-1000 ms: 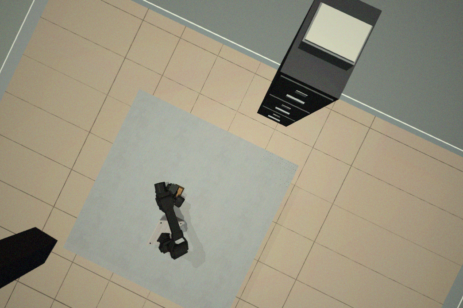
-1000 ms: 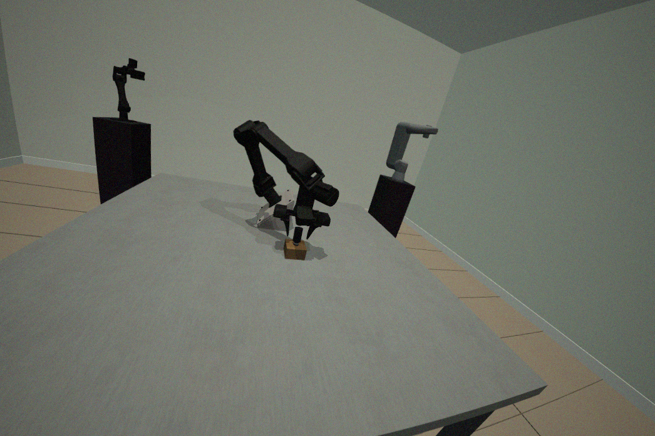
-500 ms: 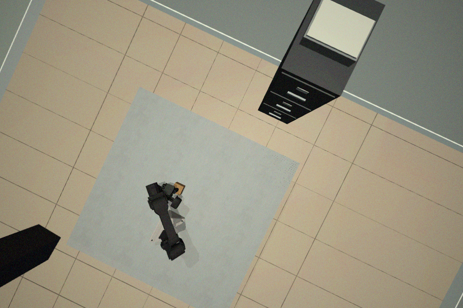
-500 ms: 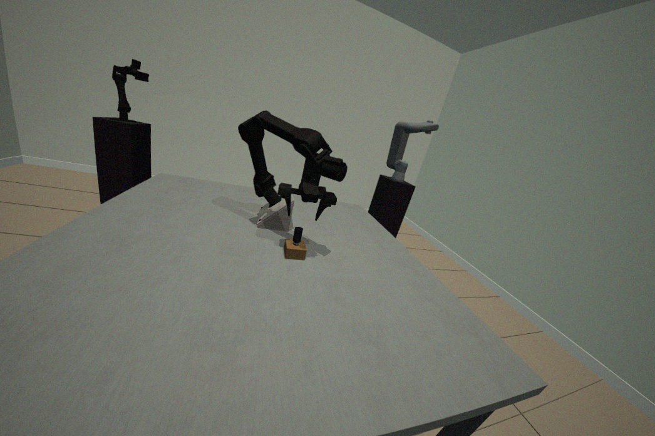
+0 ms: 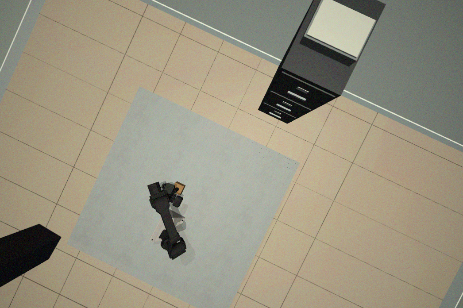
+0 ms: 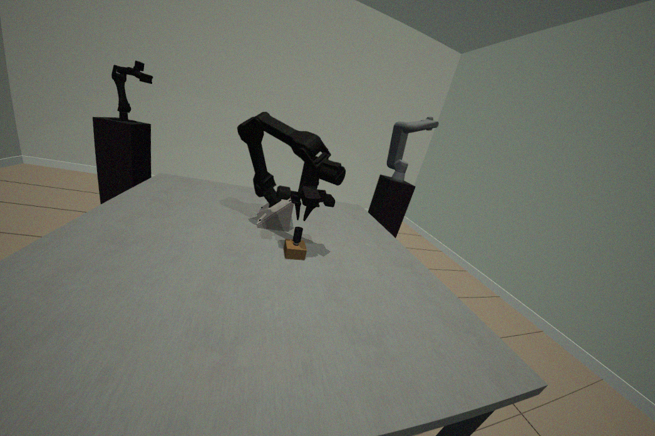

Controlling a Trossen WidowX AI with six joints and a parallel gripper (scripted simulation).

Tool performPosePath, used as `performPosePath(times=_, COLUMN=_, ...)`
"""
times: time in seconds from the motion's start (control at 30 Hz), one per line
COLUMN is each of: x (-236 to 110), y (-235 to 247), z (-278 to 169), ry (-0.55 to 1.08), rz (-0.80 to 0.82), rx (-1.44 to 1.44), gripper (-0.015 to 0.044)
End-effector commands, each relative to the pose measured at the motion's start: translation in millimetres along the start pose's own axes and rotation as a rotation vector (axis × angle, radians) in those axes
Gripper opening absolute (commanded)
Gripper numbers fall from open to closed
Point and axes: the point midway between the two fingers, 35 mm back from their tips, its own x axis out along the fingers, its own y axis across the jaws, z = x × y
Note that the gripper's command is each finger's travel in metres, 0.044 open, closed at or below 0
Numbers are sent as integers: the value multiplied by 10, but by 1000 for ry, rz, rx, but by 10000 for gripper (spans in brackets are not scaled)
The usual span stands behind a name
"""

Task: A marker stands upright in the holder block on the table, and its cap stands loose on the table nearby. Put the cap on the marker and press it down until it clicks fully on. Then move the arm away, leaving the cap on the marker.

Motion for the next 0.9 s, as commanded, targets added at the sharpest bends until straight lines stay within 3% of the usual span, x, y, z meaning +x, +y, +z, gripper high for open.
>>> performPosePath(times=0.0, x=-1, y=-2, z=5, ry=-3, rz=0, rx=-4, gripper=0)
performPosePath(times=0.87, x=213, y=-3, z=7, ry=-4, rz=-1, rx=-4, gripper=0)
